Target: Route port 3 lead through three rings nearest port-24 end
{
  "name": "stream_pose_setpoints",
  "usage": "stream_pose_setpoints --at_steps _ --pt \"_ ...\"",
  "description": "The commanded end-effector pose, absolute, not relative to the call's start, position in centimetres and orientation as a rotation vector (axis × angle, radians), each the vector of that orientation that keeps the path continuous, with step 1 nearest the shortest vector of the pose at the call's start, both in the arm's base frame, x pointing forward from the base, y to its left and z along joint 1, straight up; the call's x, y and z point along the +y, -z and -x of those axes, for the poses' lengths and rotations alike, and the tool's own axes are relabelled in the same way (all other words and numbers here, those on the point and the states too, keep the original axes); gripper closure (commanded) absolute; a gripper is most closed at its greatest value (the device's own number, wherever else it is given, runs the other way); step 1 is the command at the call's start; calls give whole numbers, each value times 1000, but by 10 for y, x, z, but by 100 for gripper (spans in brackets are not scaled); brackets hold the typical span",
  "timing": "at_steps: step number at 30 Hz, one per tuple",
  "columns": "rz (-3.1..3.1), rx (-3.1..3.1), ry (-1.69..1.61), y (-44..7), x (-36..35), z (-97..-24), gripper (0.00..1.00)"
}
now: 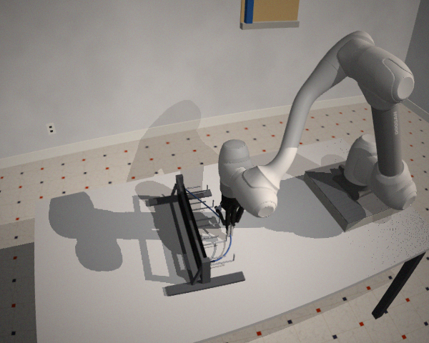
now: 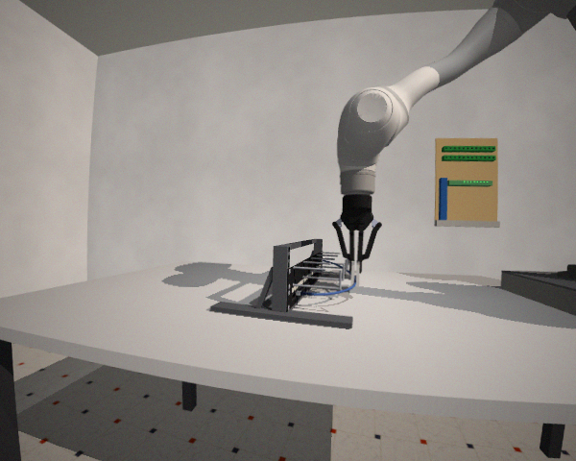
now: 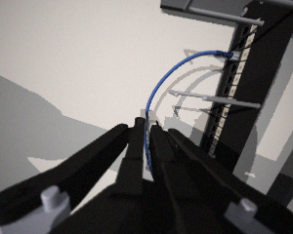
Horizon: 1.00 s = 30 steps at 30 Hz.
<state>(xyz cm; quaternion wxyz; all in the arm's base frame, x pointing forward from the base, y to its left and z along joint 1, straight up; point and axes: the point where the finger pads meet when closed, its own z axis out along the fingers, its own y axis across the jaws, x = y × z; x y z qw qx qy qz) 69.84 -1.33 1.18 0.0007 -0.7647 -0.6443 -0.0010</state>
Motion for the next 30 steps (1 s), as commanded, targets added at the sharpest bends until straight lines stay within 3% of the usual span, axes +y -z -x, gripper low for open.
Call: stream_pose_setpoints --at_steps 1,30 --pt "2406 -2027 6 -21 -14 -700 100" --pt "2406 -2027 6 -83 -14 -700 100"
